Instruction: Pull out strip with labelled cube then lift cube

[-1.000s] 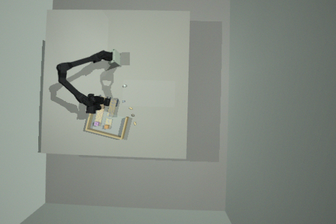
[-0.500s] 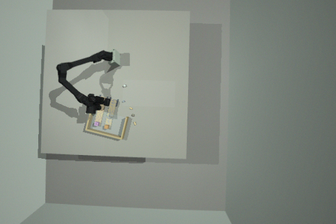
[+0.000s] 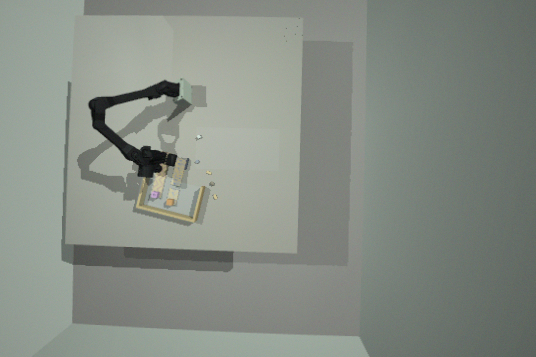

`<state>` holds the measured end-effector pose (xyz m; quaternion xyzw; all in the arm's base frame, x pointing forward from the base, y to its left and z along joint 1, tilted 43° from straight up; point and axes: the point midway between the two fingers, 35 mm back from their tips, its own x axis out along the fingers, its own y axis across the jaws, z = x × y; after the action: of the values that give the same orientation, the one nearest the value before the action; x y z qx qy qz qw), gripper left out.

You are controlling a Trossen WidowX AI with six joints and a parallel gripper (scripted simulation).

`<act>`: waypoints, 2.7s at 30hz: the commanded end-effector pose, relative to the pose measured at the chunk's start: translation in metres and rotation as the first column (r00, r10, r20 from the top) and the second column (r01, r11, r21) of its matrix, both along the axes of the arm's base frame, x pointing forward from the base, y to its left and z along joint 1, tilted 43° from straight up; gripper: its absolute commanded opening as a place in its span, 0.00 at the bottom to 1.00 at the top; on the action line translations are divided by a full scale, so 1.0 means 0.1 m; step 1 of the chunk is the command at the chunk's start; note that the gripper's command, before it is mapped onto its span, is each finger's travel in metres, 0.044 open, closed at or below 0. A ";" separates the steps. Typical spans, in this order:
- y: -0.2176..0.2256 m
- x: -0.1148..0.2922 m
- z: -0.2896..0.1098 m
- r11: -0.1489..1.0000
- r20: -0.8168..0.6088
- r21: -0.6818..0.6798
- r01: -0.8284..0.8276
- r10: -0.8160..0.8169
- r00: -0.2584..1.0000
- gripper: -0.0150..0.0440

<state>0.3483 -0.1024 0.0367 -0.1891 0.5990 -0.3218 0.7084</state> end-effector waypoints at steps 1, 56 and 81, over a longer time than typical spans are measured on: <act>0.00 -0.10 -0.06 1.000 -0.015 0.002 0.006 -0.006 1.000 0.25; 0.10 -0.91 -0.25 1.000 -0.020 0.003 0.006 -0.006 1.000 0.25; 0.15 -1.27 -0.32 1.000 -0.022 0.003 0.006 -0.006 1.000 0.25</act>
<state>0.2339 -0.0860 0.0103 -0.1879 0.5973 -0.3198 0.7111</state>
